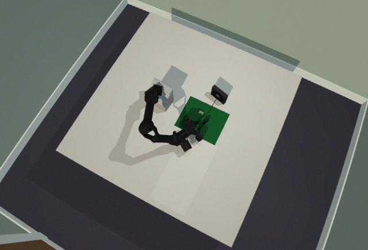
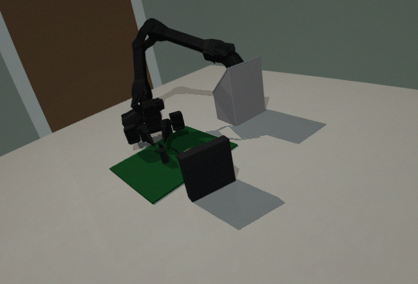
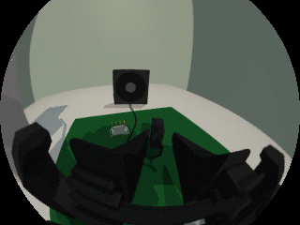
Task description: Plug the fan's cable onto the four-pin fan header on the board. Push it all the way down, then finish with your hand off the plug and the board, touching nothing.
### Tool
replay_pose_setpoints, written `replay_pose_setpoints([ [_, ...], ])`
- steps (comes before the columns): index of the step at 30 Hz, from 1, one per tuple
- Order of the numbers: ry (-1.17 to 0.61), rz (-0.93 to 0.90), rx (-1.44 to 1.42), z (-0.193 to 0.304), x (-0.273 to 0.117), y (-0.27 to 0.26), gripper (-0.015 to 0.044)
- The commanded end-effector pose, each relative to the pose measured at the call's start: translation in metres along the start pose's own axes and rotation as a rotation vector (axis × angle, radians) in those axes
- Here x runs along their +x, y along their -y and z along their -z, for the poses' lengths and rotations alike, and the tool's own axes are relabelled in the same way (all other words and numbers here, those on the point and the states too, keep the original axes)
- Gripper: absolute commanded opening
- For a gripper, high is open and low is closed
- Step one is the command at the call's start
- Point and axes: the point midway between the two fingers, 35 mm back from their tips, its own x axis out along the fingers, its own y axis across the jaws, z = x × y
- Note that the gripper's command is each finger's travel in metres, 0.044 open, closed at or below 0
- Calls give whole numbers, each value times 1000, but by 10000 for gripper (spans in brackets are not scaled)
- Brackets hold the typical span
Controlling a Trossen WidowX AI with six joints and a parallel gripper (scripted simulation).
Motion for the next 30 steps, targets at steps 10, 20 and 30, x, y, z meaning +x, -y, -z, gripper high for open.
replay_pose_setpoints([
  [10, 0, 2, -7, -16, -41, 1, 140],
  [20, 0, 2, -7, -29, -69, -2, 140],
  [30, -90, -85, 42, -34, -63, -9, 324],
])
